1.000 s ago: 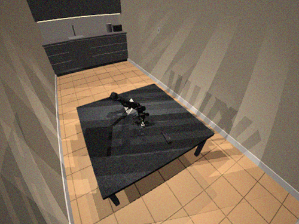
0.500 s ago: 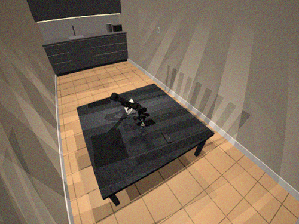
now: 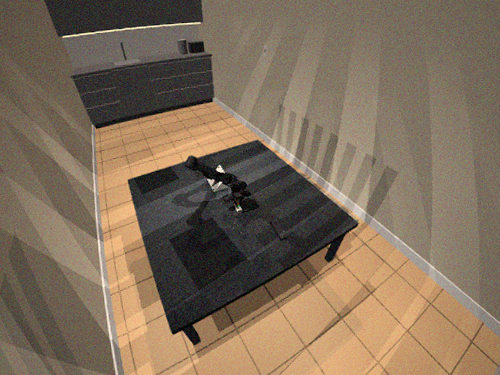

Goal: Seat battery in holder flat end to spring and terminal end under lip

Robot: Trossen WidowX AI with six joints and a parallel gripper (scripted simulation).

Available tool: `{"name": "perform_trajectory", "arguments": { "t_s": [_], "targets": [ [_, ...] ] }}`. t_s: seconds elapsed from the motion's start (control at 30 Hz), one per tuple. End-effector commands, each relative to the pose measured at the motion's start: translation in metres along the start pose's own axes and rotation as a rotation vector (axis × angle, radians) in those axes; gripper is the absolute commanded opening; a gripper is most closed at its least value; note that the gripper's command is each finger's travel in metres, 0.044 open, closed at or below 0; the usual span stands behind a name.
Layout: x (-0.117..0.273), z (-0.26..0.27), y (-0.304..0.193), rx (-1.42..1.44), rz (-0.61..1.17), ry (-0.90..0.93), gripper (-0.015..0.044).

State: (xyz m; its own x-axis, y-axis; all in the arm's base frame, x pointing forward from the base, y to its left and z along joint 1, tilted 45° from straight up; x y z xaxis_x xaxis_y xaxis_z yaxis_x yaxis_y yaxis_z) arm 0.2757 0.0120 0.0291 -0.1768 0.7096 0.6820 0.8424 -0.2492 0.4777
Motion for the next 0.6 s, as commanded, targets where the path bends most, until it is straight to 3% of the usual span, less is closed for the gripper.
{"name": "perform_trajectory", "arguments": {
  "t_s": [0.0, 0.57],
  "targets": [
    [-0.003, 0.002, -0.001, 0.008, 0.042, 0.001, 0.0079],
    [-0.007, 0.003, 0.011, -0.003, 0.143, -0.022, 0.0079]
  ]
}}
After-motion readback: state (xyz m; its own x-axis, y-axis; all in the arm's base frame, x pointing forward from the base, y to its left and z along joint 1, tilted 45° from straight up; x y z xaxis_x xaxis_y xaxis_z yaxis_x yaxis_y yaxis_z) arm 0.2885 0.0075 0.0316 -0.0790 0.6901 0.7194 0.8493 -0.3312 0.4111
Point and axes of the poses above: the point midway between the two fingers, 35 mm back from their tips, its own x axis back along the fingers, its own z axis across the jaws, y = z × x, the point moved 10 cm from there along x, back along the fingers, and after that the axes turned 13 degrees about -x, right-handed, at the moved point
